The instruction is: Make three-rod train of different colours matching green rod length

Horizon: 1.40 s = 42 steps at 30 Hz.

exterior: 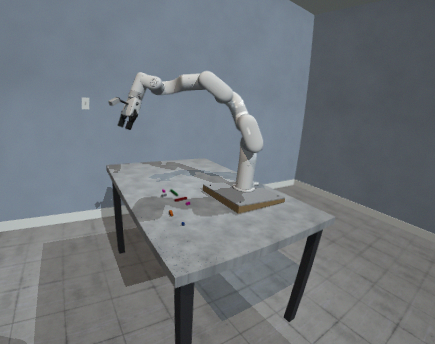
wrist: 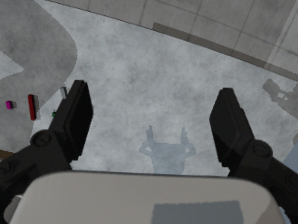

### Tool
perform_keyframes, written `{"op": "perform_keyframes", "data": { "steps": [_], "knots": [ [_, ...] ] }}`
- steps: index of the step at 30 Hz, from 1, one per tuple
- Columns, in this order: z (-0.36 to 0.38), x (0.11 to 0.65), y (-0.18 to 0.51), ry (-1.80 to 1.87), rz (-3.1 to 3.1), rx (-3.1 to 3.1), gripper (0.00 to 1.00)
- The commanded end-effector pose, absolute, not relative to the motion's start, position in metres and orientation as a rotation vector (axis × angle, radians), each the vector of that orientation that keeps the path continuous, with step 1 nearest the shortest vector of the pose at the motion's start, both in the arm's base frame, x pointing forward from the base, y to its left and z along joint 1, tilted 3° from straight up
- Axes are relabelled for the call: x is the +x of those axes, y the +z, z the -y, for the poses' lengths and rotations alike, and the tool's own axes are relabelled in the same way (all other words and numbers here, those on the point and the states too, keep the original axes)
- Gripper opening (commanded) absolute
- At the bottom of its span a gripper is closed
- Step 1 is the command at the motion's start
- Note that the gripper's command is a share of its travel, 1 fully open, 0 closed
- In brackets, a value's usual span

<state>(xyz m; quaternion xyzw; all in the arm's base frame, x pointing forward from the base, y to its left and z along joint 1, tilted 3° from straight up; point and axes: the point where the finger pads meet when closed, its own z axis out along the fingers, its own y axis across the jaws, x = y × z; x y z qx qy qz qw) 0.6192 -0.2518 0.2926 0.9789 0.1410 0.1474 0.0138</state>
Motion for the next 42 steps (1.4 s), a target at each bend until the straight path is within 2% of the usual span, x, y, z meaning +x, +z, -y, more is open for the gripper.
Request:
{"op": "perform_keyframes", "data": {
  "steps": [1, 23, 42],
  "knots": [
    [0.252, 0.620, 0.296, 0.466, -0.439, 3.045, 1.00],
    [0.248, 0.619, 0.292, 0.458, -0.490, 3.034, 1.00],
    [0.189, 0.592, 0.239, 0.323, -1.285, 2.766, 1.00]
  ]
}}
